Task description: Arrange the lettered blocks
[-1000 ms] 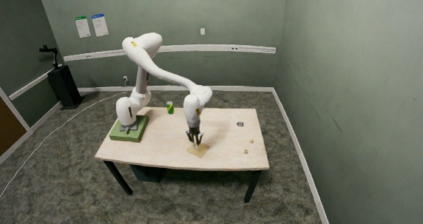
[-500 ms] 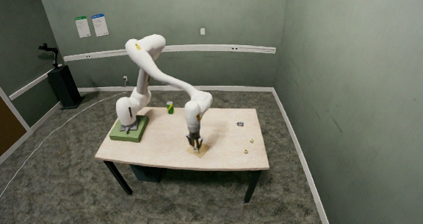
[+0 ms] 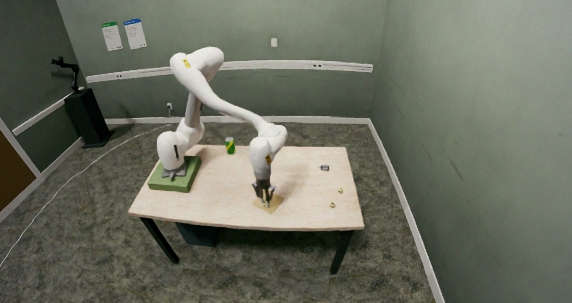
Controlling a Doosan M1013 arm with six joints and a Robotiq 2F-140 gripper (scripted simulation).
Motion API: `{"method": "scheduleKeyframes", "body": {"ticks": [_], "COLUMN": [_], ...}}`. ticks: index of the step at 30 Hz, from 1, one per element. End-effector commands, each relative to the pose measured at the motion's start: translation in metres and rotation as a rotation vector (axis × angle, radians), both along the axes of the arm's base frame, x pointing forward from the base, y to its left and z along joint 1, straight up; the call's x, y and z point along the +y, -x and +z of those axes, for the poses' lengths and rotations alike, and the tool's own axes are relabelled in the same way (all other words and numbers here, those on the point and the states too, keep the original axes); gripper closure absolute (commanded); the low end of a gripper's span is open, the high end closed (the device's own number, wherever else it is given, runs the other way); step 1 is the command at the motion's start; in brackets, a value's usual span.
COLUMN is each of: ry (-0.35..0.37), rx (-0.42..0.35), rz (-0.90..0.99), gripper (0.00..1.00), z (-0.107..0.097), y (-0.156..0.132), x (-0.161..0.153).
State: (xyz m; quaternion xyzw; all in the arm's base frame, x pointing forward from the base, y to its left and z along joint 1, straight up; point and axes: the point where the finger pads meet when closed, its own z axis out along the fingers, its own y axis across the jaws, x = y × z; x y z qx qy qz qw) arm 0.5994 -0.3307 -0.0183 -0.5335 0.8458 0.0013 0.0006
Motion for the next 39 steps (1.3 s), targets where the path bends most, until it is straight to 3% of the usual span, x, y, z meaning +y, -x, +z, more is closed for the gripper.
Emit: {"method": "scheduleKeyframes", "body": {"ticks": [1,39], "ry": [0.0,0.0], "rx": [-0.001,-0.001], "rz": [0.0,0.0], "gripper": [0.78,0.78], "z": [0.0008,-0.0025], "y": [-0.0005,-0.0011], "x": [-0.0002,-0.001]}}
